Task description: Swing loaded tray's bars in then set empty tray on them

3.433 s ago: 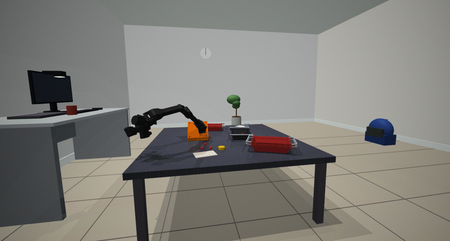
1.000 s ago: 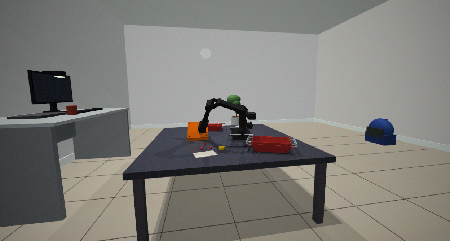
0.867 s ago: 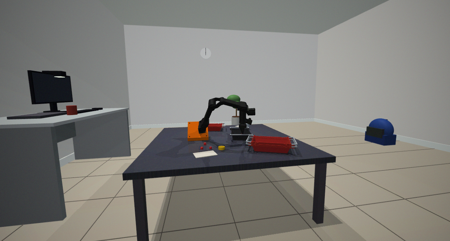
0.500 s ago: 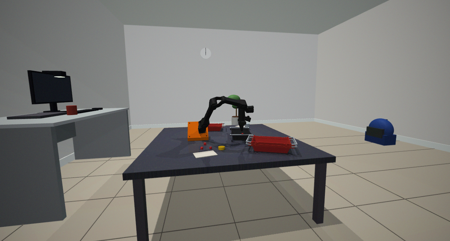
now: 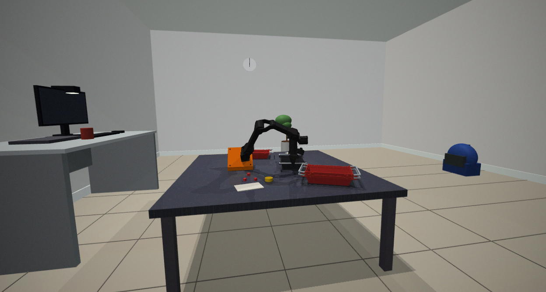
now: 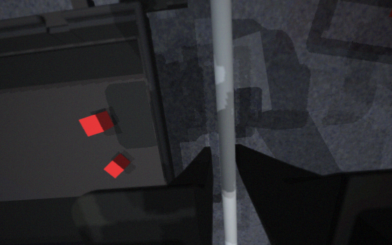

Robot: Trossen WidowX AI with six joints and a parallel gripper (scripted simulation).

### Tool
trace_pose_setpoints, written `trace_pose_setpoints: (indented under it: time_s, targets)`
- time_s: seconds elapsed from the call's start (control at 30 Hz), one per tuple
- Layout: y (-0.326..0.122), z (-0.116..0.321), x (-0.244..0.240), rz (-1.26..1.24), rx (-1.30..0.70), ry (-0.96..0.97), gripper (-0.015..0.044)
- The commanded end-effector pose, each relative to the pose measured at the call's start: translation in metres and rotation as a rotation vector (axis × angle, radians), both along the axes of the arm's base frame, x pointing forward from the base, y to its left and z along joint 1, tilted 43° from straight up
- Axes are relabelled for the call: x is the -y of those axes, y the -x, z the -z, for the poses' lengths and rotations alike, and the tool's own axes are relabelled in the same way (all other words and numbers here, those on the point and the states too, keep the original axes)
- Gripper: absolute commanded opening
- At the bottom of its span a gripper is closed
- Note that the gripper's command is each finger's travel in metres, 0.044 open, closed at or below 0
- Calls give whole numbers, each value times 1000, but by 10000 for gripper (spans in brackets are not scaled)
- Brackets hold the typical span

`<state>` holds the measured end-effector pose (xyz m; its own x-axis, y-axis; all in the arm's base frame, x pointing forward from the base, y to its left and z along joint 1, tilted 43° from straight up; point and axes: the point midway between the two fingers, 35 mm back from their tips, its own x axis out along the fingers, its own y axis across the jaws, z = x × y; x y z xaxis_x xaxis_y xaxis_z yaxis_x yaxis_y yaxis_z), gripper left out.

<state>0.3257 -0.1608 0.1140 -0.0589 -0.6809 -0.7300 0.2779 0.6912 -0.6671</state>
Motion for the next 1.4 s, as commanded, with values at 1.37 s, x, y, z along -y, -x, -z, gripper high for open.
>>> trace_pose_setpoints:
  time_s: [1.37]
  targets:
    - [-24,14,-83,-8,-6,-3,85]
